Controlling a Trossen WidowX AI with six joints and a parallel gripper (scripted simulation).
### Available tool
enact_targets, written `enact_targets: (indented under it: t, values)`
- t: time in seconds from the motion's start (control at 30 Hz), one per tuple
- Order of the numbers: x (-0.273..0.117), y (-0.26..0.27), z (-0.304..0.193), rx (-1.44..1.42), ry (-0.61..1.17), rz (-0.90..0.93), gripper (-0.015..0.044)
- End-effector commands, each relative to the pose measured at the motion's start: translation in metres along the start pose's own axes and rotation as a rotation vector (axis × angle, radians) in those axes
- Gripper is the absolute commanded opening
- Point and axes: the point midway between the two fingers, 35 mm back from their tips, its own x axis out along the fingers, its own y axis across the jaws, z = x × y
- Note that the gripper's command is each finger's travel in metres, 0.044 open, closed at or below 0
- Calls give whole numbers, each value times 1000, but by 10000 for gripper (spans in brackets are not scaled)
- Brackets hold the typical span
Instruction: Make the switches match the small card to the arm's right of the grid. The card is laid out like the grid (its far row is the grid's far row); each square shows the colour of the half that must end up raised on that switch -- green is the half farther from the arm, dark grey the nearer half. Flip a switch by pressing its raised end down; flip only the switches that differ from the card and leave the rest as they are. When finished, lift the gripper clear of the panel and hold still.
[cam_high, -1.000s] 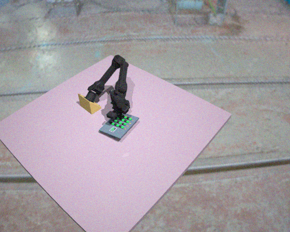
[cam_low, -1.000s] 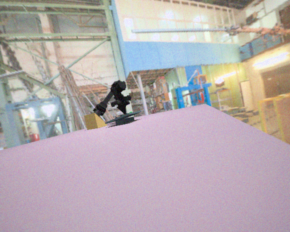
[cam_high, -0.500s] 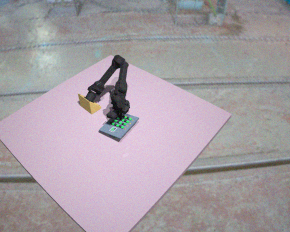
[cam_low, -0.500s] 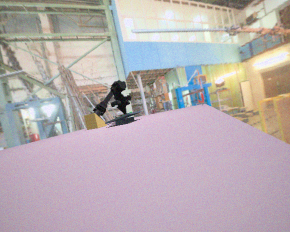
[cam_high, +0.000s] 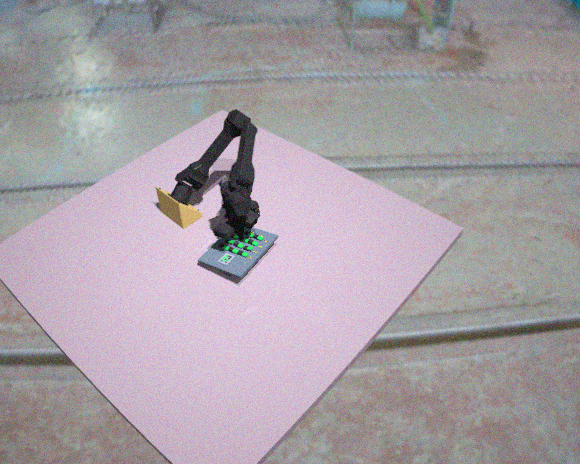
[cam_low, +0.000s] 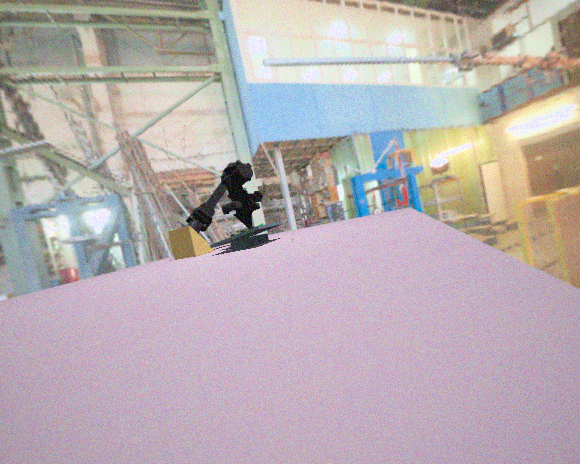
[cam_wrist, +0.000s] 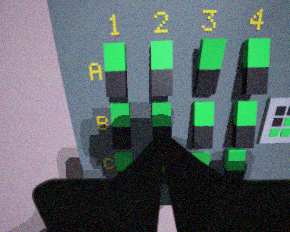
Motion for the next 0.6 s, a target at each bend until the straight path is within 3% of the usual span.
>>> enact_targets:
  t: [0.0,0.57]
  values:
    - [1,0,0,4,-1,3,0]
    - [3,0,0,4,-1,3,0]
